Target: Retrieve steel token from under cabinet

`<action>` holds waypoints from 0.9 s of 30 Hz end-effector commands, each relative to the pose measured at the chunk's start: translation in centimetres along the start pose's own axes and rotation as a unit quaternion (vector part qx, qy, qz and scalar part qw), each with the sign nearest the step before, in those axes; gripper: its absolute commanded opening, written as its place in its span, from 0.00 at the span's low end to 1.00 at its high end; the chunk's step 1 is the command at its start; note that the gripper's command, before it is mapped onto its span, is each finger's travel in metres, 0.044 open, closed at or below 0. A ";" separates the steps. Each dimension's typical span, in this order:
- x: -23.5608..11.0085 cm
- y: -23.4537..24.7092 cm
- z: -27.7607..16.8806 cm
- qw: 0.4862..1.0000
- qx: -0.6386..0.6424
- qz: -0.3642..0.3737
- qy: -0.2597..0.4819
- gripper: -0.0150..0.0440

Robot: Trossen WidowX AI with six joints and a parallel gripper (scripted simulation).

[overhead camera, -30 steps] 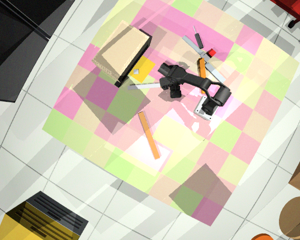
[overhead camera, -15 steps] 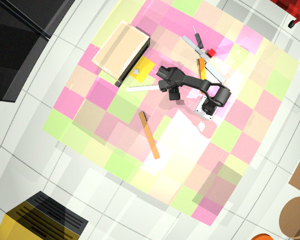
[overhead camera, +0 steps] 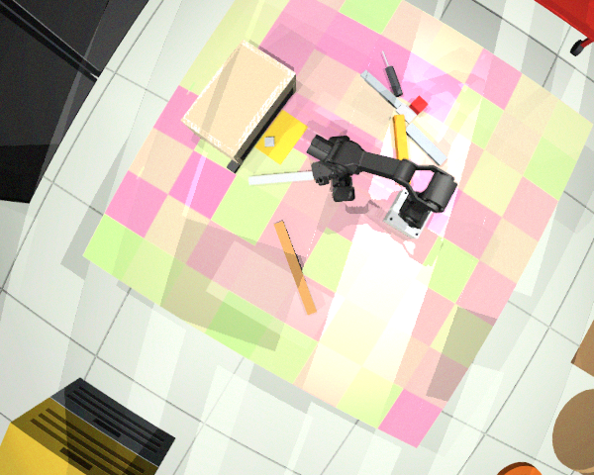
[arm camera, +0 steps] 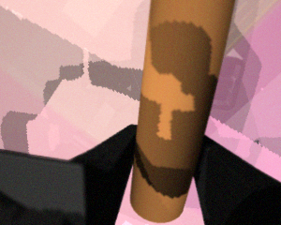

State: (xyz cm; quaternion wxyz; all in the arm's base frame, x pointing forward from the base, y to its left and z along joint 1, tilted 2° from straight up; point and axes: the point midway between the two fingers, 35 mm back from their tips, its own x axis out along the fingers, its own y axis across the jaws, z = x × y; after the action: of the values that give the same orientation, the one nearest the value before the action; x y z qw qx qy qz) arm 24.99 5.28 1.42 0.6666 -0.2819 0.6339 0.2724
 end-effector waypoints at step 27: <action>-0.1 2.5 1.8 1.000 0.001 -0.002 -0.007 0.25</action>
State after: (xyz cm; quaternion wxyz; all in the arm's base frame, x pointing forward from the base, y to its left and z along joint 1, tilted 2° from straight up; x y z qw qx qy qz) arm 24.29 7.84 1.44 0.6672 -0.2812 0.6333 0.2731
